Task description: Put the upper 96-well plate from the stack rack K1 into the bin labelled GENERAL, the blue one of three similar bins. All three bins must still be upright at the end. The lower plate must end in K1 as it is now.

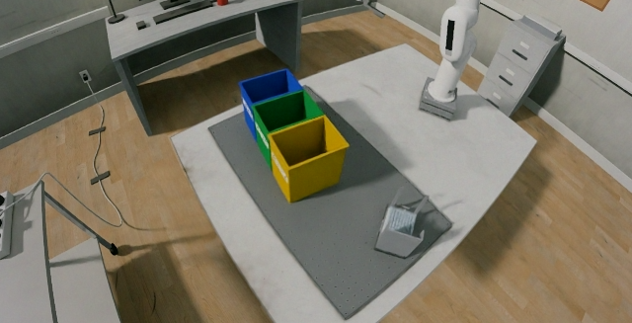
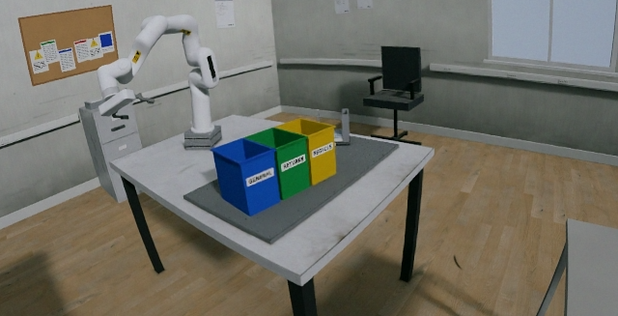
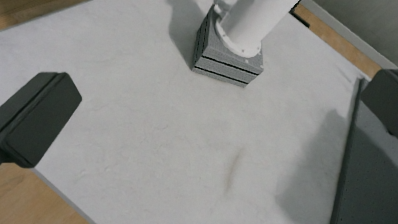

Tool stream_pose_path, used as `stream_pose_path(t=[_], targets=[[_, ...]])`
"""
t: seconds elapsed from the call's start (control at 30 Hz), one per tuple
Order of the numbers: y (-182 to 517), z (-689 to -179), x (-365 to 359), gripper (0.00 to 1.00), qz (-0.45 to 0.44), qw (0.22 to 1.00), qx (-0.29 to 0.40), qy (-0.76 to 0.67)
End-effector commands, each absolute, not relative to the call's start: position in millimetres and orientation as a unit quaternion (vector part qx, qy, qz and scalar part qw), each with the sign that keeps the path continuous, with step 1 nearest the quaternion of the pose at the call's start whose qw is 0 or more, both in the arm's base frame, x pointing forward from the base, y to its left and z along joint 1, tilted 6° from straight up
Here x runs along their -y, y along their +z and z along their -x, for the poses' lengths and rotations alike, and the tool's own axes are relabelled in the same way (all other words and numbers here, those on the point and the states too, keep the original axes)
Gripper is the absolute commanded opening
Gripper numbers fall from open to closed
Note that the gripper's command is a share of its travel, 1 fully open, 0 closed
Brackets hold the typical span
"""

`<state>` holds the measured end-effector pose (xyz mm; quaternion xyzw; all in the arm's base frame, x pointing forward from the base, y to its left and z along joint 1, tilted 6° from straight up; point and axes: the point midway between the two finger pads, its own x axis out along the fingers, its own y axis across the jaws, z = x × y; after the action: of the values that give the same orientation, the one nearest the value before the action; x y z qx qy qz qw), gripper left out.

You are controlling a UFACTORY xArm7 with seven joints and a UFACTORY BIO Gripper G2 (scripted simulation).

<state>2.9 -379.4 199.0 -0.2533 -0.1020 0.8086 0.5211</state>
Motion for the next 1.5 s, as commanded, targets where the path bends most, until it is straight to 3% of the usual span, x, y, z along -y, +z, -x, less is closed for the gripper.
stream_pose_path(t=[0.0, 0.53, 0.57, 1.47], targets=[[199.8, -2.8, 380.0, 1.00, 0.254, 0.521, 0.101, 0.809], [199.8, -2.8, 380.0, 1.00, 0.254, 0.521, 0.101, 0.809], [200.3, -7.0, 377.4, 0.37, 0.251, 0.535, 0.101, 0.800], [191.5, -38.2, 402.8, 0.37, 0.212, 0.184, 0.054, 0.958]])
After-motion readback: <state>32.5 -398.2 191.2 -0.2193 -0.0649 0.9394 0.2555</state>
